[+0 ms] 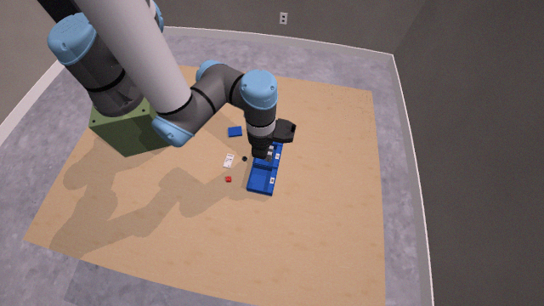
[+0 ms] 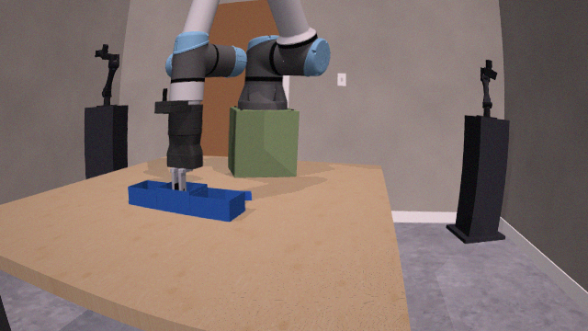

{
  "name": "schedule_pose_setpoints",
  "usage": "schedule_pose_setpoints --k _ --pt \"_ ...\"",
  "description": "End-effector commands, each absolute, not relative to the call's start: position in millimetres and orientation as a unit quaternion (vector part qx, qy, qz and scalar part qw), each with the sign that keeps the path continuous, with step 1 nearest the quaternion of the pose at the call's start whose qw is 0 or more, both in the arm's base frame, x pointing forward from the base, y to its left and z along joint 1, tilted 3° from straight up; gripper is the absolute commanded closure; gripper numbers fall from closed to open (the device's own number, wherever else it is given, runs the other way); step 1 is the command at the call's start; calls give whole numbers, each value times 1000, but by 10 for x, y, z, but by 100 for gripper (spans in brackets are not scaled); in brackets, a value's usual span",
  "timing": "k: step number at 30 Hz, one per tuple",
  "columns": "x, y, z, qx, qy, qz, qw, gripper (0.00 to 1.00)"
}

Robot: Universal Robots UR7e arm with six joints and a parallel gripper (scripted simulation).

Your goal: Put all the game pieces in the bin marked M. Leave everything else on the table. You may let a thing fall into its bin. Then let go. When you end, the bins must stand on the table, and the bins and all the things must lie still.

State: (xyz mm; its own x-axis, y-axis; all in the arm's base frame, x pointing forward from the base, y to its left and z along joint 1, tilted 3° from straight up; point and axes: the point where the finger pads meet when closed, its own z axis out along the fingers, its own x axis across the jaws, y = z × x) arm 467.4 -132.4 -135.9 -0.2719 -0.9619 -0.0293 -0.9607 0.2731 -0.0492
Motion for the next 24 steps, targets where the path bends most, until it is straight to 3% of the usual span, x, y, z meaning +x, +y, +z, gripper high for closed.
schedule_pose_setpoints --k 1,24 --pt "4678 -1327 -1354 -603 797 -11 27 69" --pt "4675 -1328 -1287 -603 797 -12 27 69"
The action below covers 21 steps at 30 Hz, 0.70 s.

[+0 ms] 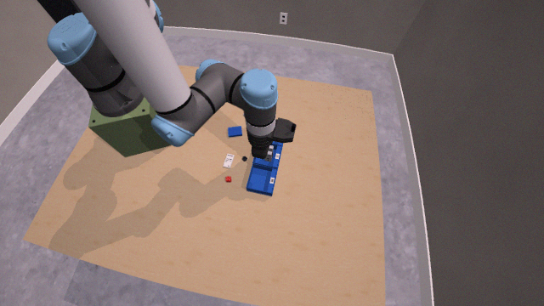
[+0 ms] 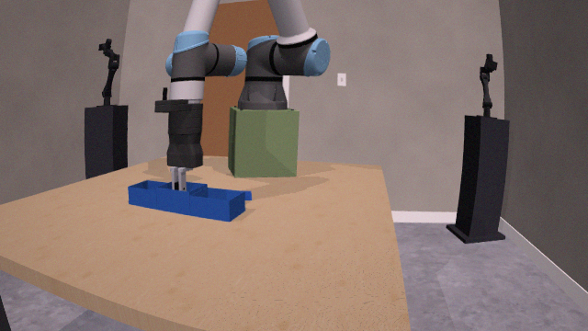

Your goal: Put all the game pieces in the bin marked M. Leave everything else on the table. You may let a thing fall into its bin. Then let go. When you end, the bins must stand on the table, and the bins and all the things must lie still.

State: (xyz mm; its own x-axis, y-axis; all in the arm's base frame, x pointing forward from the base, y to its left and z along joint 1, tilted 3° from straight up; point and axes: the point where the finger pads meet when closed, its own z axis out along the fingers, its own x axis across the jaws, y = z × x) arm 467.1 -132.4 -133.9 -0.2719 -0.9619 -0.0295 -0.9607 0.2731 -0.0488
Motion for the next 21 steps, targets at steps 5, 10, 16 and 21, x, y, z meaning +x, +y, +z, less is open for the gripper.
schedule_pose_setpoints --k 5,10,16,21 --pt "4672 -1329 -1247 -603 797 -12 27 69" --pt "4669 -1330 -1181 -603 797 -12 27 69" --pt "4664 -1331 -1101 -603 797 -12 27 69" --pt "4662 -1332 -1054 -603 797 -12 27 69"
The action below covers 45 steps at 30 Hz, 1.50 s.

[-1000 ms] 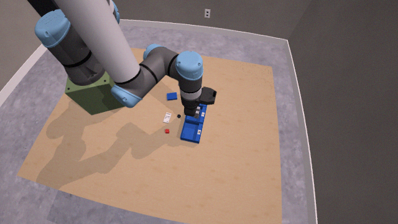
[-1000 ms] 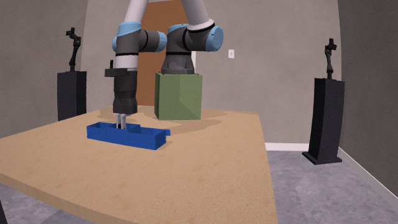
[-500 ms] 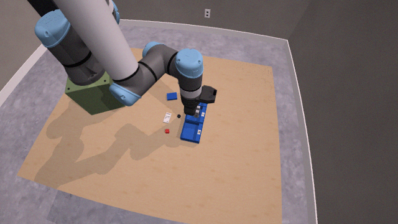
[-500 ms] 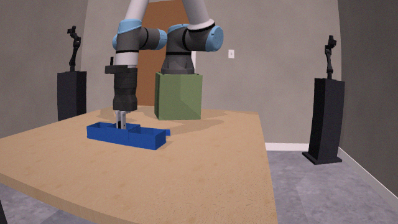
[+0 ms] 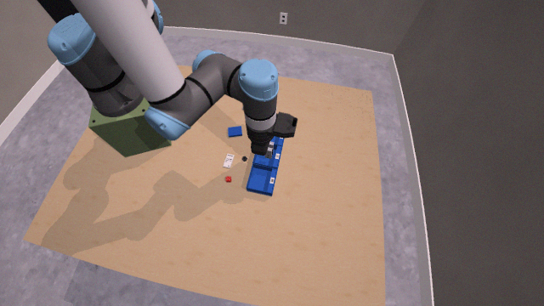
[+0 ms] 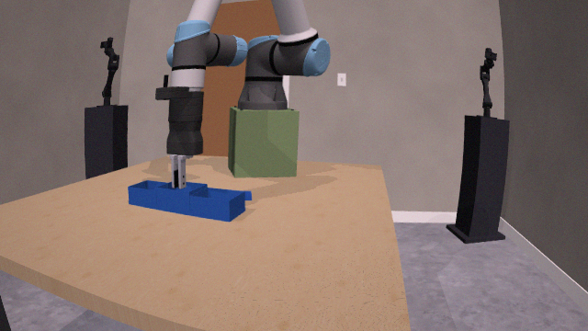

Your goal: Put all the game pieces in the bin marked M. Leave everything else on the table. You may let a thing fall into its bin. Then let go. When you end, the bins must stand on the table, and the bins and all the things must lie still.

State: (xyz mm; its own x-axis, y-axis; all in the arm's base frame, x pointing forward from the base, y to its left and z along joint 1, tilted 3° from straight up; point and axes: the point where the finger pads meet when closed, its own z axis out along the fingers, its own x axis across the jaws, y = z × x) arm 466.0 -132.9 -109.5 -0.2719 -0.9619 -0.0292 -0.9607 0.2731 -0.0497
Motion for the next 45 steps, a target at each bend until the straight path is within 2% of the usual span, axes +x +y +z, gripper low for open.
schedule_pose_setpoints --k 1,8,18,33,45 --pt "4662 -1332 -1054 -603 797 -12 27 69" --pt "4646 -1336 -775 -603 797 -12 27 69" --pt "4658 -1287 -759 -603 797 -12 27 69" --pt "4845 -561 -738 -603 797 -12 27 69" --pt "4861 -522 -843 -603 797 -12 27 69"
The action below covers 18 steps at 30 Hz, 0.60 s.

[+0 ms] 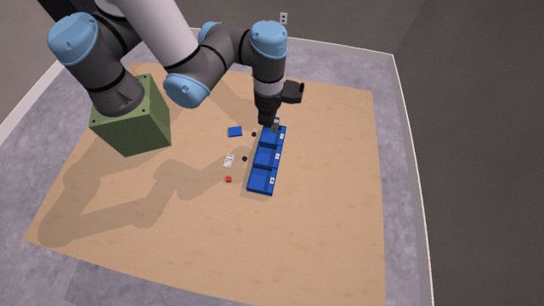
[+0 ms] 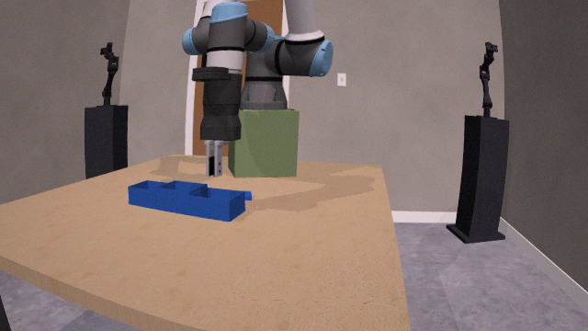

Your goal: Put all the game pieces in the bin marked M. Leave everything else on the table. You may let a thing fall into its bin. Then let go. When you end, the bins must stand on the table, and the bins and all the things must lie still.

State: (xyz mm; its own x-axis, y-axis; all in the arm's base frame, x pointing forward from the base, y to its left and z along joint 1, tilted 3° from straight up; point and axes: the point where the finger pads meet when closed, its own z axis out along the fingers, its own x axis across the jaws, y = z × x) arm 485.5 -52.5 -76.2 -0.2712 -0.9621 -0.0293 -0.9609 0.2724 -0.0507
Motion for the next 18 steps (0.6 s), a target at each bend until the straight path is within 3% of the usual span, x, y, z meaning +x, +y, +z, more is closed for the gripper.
schedule_pose_setpoints --k 1,18 --pt "4863 -522 -870 -603 797 -12 27 69" --pt "4885 -516 -1269 -603 797 -12 27 69"
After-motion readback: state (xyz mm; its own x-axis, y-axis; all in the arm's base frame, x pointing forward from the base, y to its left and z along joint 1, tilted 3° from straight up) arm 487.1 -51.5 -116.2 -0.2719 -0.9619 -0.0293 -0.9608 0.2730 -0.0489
